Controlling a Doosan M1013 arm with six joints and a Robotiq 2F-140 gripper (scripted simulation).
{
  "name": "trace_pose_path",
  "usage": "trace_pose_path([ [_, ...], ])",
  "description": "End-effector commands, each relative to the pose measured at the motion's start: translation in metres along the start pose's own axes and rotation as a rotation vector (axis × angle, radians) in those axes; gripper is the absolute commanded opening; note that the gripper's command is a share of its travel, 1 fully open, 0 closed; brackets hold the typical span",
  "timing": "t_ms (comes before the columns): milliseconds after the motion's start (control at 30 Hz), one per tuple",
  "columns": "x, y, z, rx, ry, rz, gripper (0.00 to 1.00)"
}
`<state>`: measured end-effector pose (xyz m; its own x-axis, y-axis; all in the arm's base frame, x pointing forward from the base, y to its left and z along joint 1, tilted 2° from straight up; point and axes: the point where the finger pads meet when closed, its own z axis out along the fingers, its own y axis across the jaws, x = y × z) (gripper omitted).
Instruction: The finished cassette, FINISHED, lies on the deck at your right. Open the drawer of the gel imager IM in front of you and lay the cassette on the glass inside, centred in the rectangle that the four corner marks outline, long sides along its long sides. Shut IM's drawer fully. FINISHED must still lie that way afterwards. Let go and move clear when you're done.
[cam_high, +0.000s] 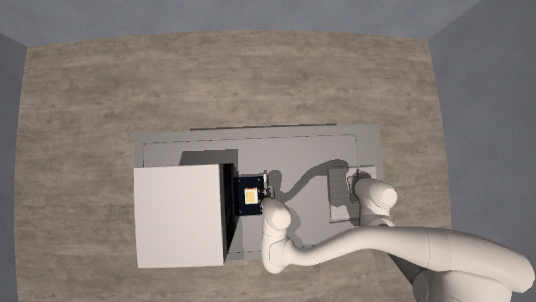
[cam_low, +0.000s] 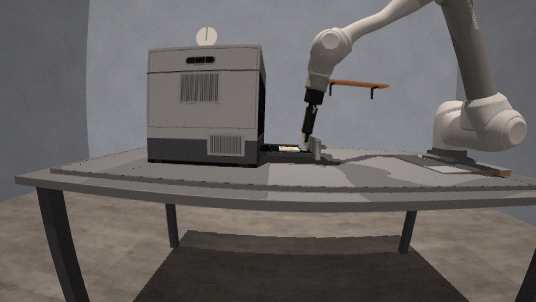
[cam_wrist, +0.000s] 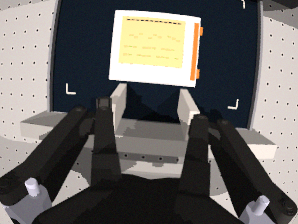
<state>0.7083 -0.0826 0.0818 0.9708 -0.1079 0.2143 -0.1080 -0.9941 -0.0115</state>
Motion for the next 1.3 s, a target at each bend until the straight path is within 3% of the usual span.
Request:
trace_pose_path([
  [0,0.001,0.000,0.000,0.000,0.000,0.000,0.46],
  [1267,0.011,0.000,0.002,0.000,0.000,0.000,0.46],
])
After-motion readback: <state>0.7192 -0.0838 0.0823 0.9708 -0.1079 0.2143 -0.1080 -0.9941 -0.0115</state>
